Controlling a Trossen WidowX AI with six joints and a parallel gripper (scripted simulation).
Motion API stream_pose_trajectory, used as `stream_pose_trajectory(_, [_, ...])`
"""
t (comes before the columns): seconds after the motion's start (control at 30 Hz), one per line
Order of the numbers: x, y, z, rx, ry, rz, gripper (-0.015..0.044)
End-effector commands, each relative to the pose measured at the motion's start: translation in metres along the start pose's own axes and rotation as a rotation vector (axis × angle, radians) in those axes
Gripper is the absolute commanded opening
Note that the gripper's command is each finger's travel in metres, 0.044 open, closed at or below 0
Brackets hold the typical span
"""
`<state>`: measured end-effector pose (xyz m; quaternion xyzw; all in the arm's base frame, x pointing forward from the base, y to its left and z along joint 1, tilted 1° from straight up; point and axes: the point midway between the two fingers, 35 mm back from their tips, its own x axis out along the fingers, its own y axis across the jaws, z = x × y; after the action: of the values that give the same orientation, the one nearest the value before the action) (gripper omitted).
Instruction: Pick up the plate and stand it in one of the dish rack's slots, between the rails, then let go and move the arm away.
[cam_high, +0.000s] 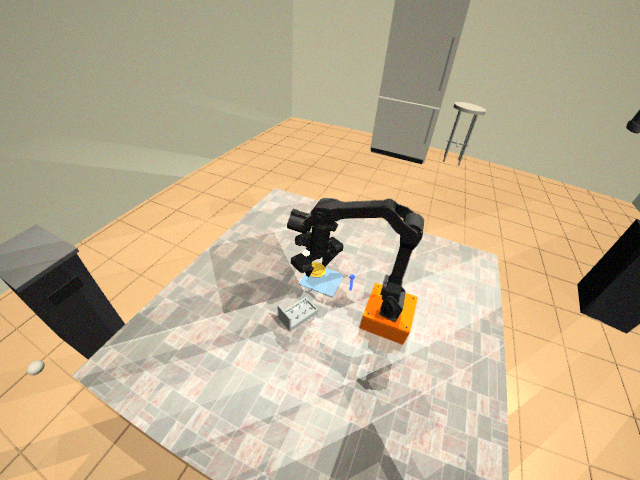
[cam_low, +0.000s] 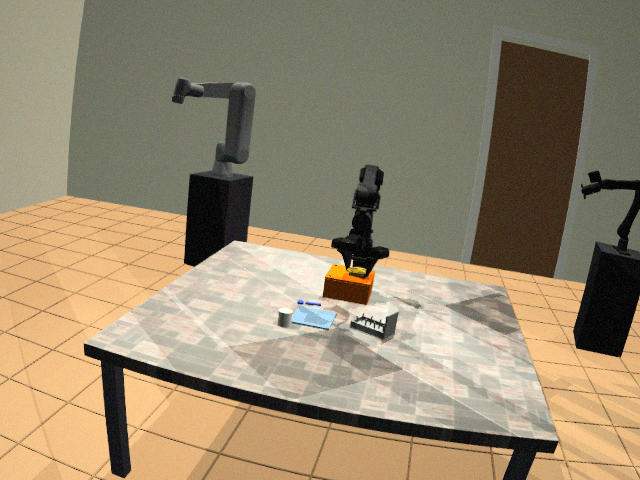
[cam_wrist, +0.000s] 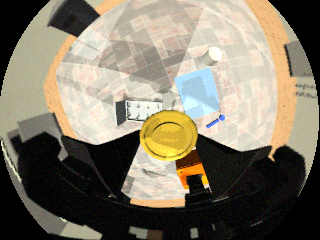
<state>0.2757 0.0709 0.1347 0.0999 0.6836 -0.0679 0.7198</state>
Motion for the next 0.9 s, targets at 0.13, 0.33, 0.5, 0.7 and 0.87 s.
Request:
stream_pose_trajectory(0.13, [0.037,0.011,0.015,-0.095,0.011,0.135,0.0])
stream_pose_trajectory(0.33, [0.061,0.023,0.029,-0.172,-0.023,0.278,0.0])
stream_pose_trajectory(0.5, [0.078,0.031,0.04,-0.24,-0.066,0.391,0.0])
stream_pose_trajectory(0.7, [0.096,0.035,0.05,-0.321,-0.132,0.514,0.0])
stream_pose_trajectory(0.87, [0.107,0.037,0.056,-0.395,-0.202,0.61,0.0])
